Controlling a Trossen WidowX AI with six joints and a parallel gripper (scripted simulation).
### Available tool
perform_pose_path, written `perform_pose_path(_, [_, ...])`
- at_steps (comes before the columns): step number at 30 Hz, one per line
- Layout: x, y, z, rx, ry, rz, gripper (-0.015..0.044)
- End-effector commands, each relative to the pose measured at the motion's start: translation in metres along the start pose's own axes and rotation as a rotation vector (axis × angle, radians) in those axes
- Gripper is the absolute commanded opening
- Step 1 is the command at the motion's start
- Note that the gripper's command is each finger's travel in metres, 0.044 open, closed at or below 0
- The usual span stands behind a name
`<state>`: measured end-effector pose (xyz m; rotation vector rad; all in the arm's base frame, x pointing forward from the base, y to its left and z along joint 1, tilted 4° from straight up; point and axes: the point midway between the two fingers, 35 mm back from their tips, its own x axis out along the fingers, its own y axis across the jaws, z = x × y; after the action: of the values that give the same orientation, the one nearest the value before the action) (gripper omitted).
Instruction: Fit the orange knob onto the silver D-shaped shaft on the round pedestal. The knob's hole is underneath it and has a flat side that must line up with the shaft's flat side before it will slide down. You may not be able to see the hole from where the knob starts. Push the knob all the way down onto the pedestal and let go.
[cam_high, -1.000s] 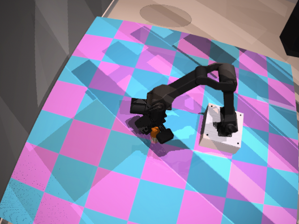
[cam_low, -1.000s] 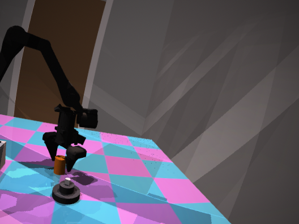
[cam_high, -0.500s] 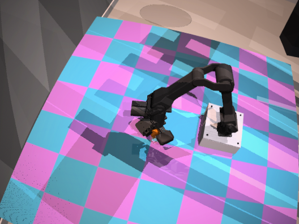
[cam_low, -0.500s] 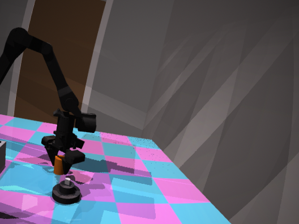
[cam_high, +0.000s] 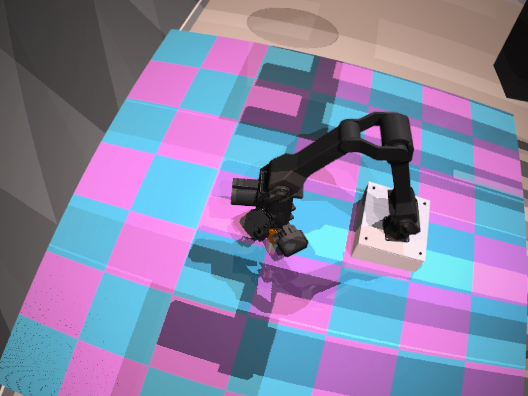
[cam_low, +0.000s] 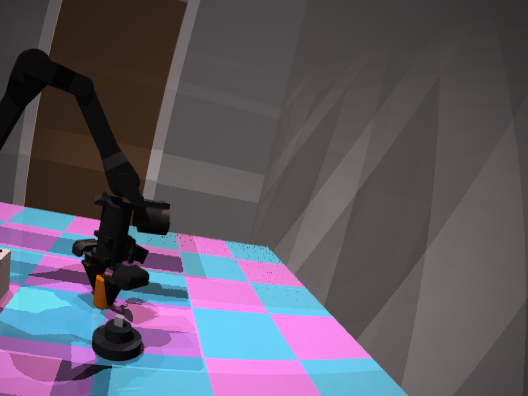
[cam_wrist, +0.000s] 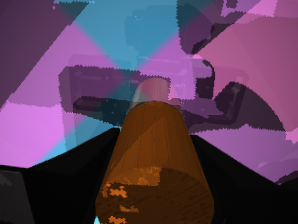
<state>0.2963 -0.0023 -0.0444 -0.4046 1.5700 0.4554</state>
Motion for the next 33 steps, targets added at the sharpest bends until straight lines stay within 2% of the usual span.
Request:
perform_pose_path(1, [-0.017, -0.005, 0.008, 0.004, -0.012, -0.012, 0.0000])
perform_pose_path(20, [-0.134, -0.008, 0.018, 0.004, -0.014, -0.013, 0.0000])
perform_pose_path(27, [-0.138, -0.006, 0.018, 0.003, -0.012, -0.025, 0.0000])
perform_pose_path(33, [-0.146, 0.005, 0.017, 0.000, -0.007, -0.141, 0.0000])
